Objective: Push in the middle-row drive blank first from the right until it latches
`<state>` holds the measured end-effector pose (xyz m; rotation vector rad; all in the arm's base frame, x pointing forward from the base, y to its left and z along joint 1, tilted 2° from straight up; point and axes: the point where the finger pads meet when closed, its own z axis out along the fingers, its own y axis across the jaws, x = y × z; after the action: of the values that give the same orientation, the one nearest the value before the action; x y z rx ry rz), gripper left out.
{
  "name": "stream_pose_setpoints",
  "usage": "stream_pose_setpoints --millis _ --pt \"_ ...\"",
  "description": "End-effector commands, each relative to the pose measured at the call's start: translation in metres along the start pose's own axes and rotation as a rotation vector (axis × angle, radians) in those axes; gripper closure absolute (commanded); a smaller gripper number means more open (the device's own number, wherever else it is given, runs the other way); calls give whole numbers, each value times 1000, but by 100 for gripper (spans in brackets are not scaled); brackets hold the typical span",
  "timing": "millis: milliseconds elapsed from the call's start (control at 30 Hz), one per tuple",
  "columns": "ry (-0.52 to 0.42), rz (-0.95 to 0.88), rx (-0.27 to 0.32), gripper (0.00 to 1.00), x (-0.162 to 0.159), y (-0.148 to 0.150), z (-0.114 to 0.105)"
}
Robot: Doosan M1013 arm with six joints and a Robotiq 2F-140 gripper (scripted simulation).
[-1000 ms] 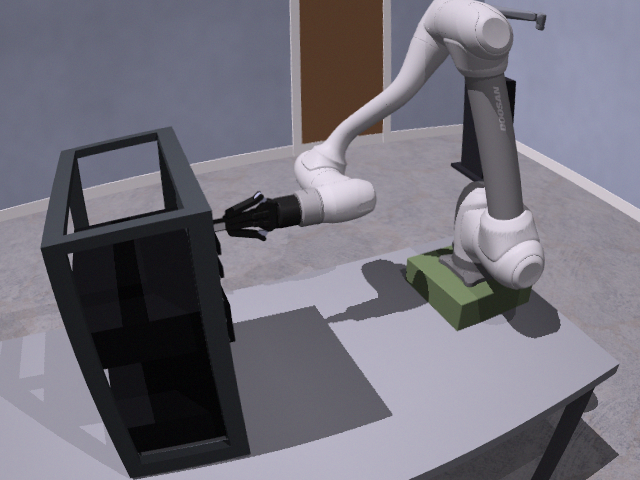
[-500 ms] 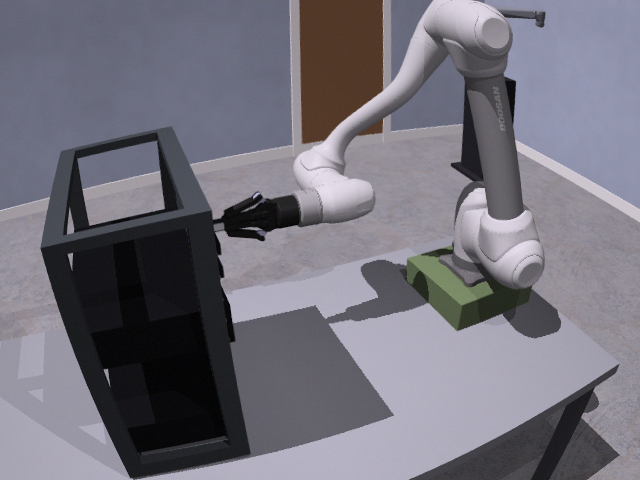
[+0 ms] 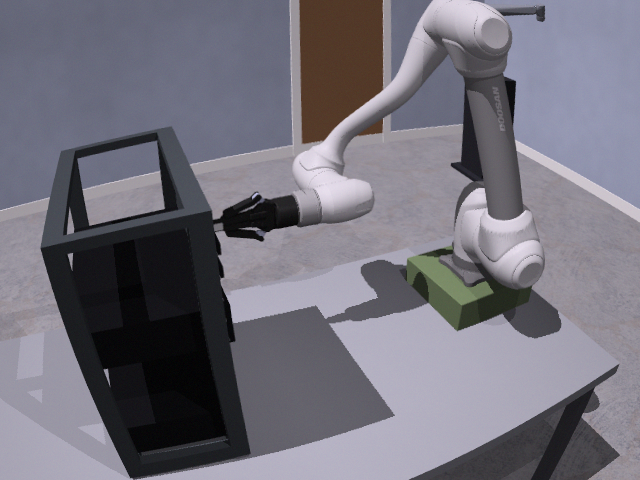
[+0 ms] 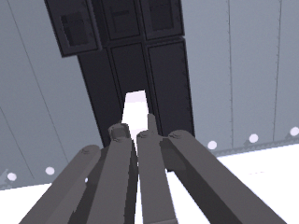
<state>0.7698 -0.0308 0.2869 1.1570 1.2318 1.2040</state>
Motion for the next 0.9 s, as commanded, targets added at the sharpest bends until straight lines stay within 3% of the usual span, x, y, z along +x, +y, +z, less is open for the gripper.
stream_pose_setpoints --millis 0,867 --pt "0 0 0 100 0 0 0" --pt "0 0 0 100 0 0 4"
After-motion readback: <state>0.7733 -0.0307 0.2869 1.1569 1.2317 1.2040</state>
